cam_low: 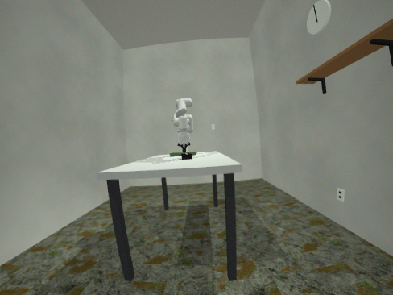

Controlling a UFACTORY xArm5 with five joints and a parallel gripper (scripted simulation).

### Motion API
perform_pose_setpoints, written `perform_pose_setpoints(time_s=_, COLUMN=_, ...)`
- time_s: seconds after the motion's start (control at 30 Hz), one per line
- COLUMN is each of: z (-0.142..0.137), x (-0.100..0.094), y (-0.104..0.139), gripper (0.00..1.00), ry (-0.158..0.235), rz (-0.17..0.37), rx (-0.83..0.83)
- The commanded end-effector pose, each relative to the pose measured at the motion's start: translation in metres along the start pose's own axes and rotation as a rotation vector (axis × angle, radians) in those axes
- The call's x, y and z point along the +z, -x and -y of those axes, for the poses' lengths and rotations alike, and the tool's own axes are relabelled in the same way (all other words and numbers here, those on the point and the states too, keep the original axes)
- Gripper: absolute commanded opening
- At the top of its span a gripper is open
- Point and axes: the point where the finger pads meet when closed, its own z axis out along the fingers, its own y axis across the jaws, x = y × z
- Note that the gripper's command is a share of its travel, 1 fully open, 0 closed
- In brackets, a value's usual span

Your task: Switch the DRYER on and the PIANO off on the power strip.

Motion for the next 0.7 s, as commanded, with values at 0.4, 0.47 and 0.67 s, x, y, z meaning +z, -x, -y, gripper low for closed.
perform_pose_setpoints(time_s=0.4, z=0.0002, x=-0.0007, y=0.0013, gripper=0.00, ry=0.000, rz=0.004, rx=0.000)
perform_pose_setpoints(time_s=0.47, z=0.0002, x=-0.0003, y=0.0013, gripper=0.00, ry=0.000, rz=0.004, rx=0.000)
perform_pose_setpoints(time_s=0.67, z=0.0004, x=0.0018, y=0.0013, gripper=0.00, ry=0.000, rz=0.004, rx=0.000)
